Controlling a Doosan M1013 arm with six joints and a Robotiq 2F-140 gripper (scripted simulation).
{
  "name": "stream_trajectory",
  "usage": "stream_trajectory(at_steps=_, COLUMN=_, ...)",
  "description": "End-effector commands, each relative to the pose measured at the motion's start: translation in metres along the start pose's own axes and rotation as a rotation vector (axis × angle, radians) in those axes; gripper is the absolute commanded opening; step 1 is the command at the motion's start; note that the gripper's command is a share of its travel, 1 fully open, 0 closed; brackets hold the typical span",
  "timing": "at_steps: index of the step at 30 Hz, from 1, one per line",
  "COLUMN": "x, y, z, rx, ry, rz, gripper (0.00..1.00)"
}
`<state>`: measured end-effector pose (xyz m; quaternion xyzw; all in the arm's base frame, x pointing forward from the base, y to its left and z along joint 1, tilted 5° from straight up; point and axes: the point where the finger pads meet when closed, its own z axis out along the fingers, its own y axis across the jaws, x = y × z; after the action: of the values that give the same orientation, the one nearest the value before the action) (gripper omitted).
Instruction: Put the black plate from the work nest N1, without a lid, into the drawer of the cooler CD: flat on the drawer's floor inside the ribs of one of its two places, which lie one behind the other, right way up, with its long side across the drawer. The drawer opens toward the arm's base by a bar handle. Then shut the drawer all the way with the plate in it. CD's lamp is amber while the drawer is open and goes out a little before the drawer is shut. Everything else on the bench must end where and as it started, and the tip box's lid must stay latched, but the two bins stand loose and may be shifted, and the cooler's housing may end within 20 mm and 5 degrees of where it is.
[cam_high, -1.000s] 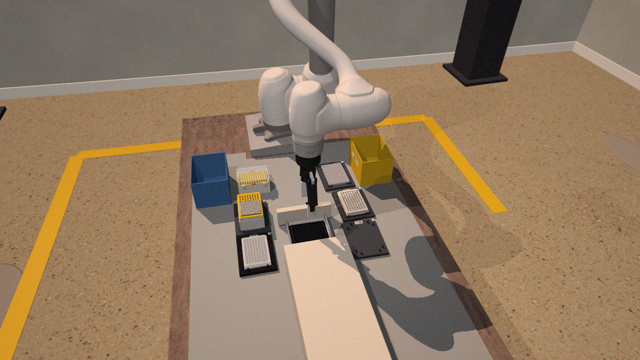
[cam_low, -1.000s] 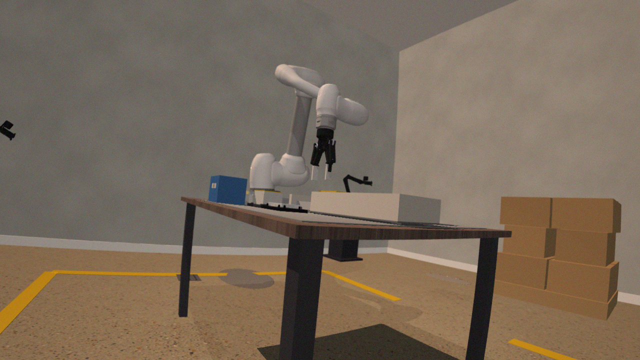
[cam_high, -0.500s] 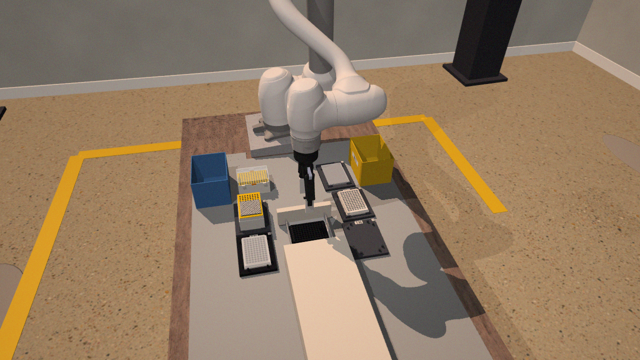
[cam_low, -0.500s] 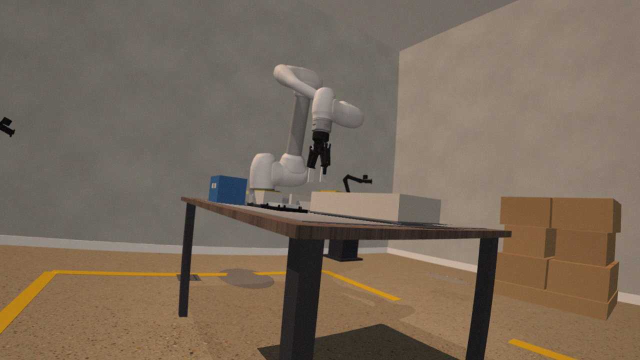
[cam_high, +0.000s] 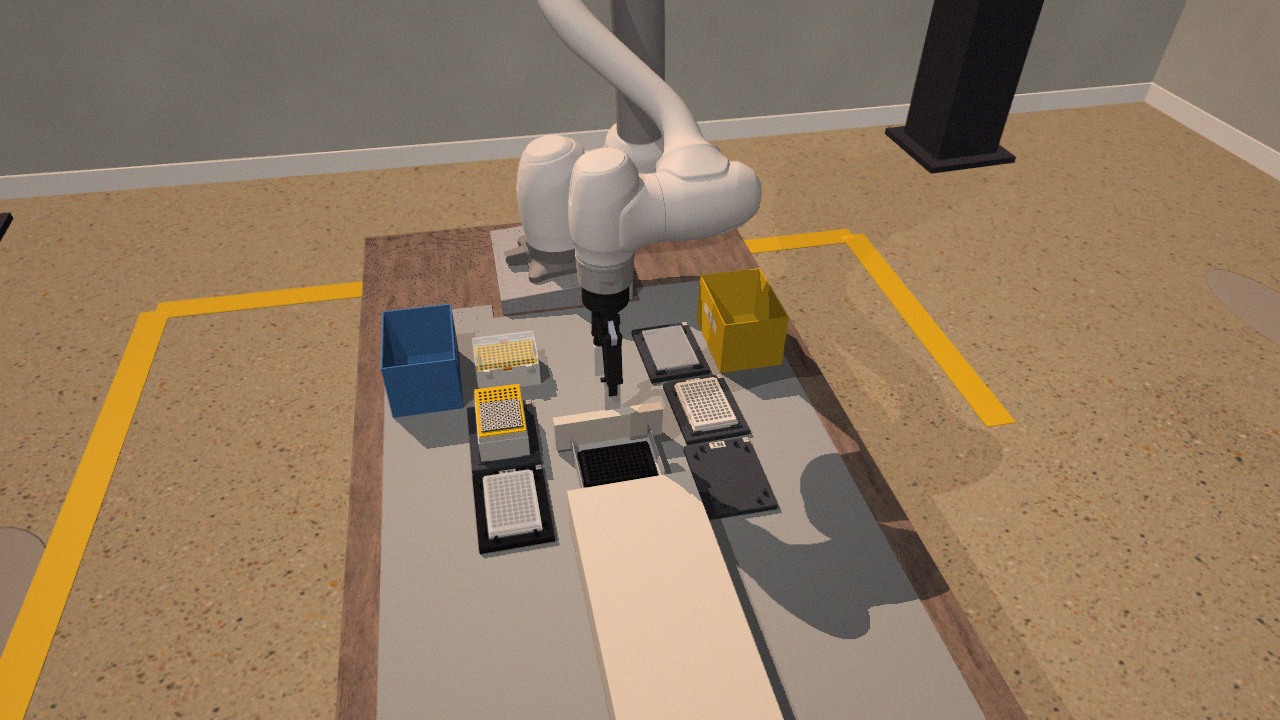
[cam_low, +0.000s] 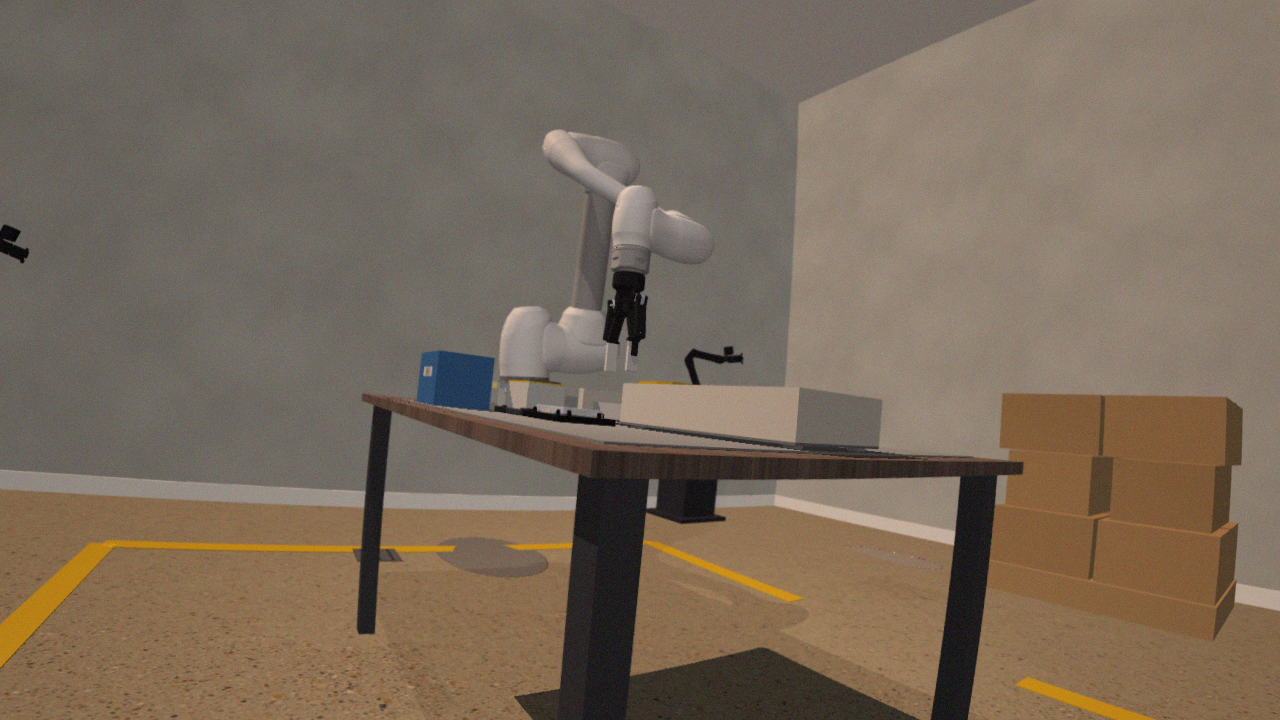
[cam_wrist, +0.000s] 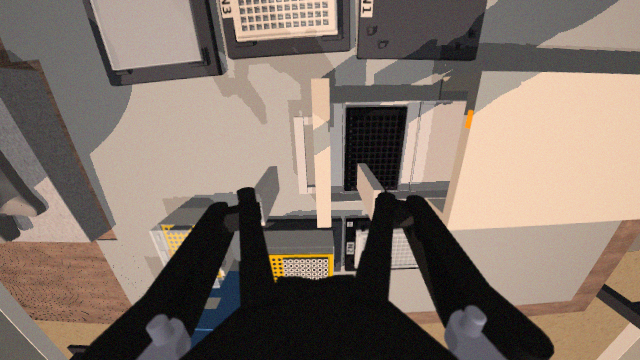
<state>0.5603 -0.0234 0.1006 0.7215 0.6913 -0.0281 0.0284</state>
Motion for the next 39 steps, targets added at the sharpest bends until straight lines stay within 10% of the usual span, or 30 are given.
stream_trajectory(at_steps=1, x=0.000, y=-0.009, z=0.002, rx=0.000, ry=0.000, rz=0.000, gripper=0.55)
stream_trajectory(at_steps=2, x=0.000, y=-0.013, z=0.003, rx=0.000, ry=0.000, rz=0.000, gripper=0.00)
stream_trajectory(at_steps=18, x=0.000, y=-0.067, z=0.016, rx=0.000, ry=0.000, rz=0.000, gripper=0.00)
stream_trajectory(at_steps=39, x=0.000, y=-0.069, z=0.016, rx=0.000, ry=0.000, rz=0.000, gripper=0.00)
